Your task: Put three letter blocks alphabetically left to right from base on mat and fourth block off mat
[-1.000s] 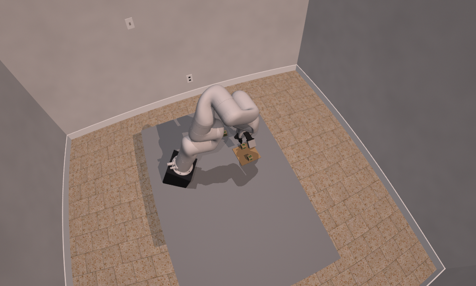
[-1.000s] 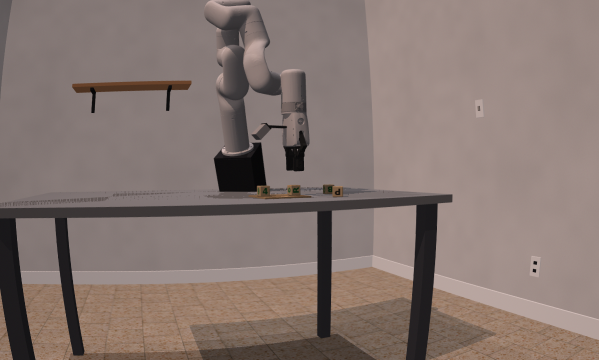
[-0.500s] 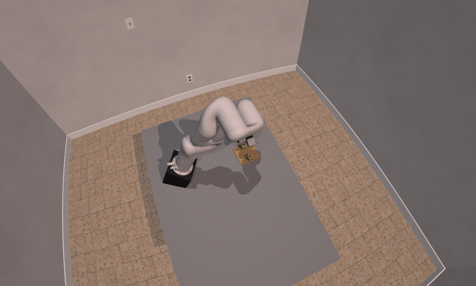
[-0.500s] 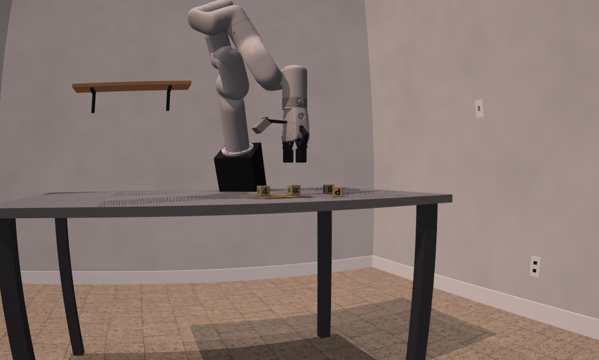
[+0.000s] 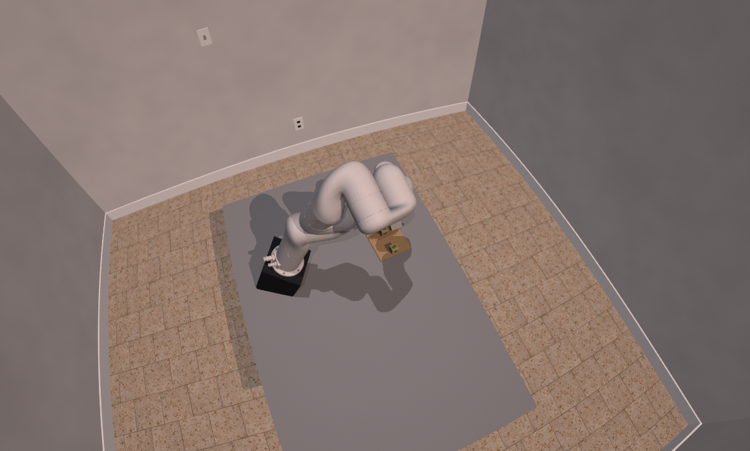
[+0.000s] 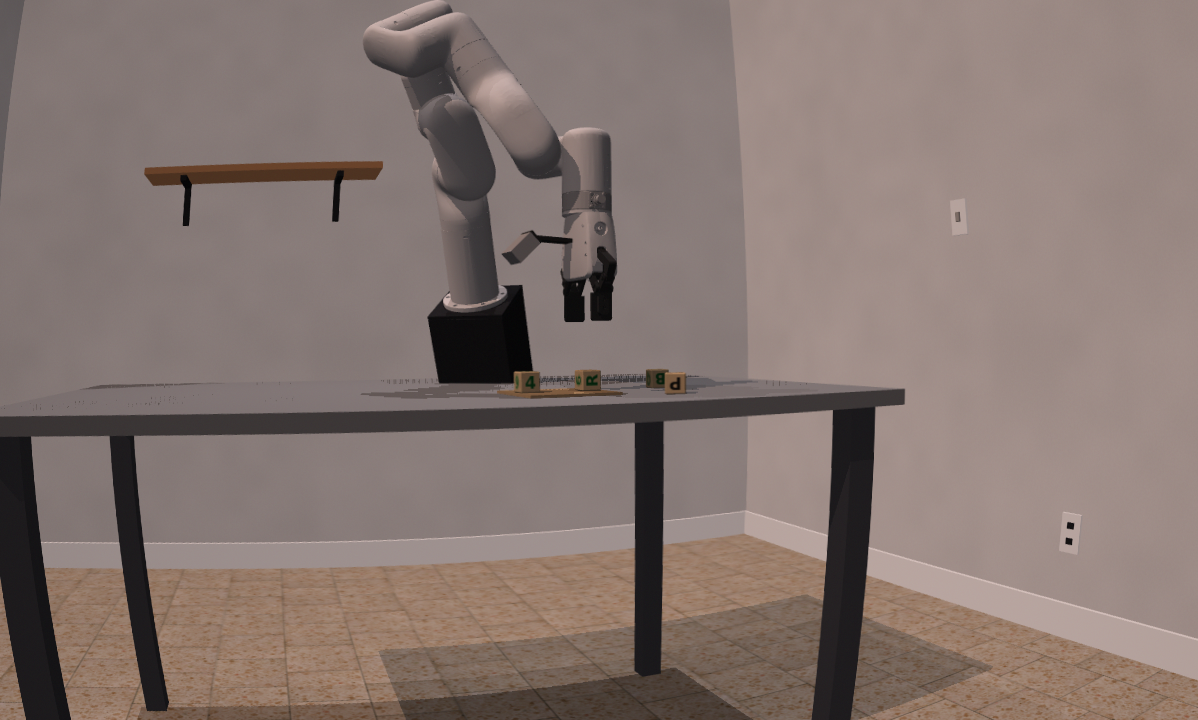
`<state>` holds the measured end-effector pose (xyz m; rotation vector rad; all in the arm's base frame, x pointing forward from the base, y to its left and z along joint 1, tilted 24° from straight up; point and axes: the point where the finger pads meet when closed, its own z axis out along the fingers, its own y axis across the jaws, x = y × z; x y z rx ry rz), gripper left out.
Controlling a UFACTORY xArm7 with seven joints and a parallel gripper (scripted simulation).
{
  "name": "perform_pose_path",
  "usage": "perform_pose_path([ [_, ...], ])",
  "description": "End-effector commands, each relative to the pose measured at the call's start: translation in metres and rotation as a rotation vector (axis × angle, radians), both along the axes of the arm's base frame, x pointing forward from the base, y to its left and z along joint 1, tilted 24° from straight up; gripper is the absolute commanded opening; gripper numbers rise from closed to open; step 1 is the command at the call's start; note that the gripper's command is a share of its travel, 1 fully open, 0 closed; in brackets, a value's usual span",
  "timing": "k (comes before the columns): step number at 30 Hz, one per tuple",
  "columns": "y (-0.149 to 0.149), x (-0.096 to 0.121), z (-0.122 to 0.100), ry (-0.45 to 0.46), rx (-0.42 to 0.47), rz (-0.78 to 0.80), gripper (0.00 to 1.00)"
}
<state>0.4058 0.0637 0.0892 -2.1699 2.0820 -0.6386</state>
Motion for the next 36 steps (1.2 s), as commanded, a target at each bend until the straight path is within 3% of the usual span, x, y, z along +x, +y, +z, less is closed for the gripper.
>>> perform_pose_path([
  [1,0.005,0.003,-0.002,0.032,-0.039,0.099,1.0],
  [36,0.032,0.023,-0.015,0.25,-0.285,0.778,1.0],
])
